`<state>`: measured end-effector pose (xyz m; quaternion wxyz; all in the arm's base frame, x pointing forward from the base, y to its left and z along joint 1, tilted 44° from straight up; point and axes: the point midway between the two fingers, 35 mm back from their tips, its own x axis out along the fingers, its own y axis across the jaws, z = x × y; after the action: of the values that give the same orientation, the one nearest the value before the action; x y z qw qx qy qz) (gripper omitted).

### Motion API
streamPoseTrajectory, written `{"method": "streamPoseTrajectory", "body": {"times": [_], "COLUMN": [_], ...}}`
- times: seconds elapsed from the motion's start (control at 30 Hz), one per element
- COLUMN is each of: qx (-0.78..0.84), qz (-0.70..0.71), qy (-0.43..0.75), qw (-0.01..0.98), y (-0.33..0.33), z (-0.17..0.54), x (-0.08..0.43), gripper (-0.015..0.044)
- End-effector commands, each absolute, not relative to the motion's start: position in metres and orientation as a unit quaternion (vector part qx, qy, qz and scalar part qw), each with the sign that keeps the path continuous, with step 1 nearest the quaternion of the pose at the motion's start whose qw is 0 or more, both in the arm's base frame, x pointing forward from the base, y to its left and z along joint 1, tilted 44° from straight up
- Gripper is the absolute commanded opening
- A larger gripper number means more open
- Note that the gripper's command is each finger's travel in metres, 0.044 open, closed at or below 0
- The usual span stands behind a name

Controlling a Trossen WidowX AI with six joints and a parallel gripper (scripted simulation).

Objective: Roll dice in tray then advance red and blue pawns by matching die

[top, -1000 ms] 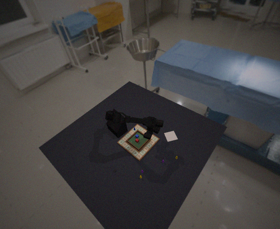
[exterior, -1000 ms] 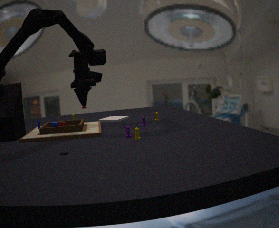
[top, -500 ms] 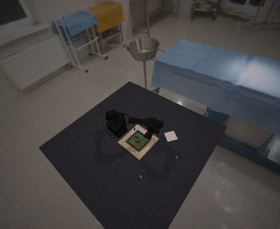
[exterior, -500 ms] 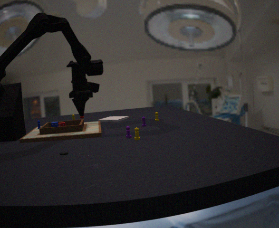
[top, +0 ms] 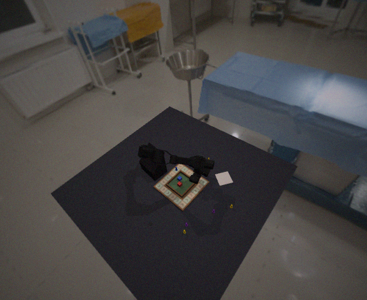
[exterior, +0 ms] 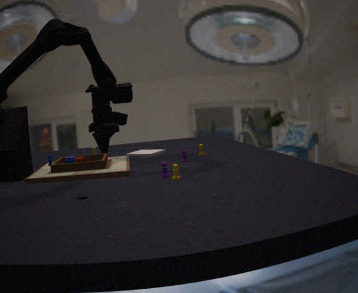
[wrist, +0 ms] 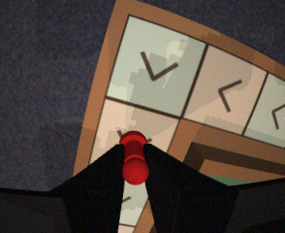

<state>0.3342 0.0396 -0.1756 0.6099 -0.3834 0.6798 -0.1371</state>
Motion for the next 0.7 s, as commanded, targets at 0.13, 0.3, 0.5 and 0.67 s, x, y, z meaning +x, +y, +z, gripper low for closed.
{"method": "streamPoseTrajectory", "body": {"times": [0.13,0.3,0.5,0.67], "qx": [-0.383,-0.383,-0.384,-0.386], "qz": [-0.137,-0.137,-0.137,-0.135], "qy": [0.68,0.68,0.68,0.68], "qw": [0.61,0.61,0.61,0.609], "y": [0.04,0.04,0.042,0.073], "z": [-0.176,-0.176,-0.174,-0.142], "x": [0.334,0.334,0.334,0.332], "gripper": [0.0131,0.0263,0.042,0.044]}}
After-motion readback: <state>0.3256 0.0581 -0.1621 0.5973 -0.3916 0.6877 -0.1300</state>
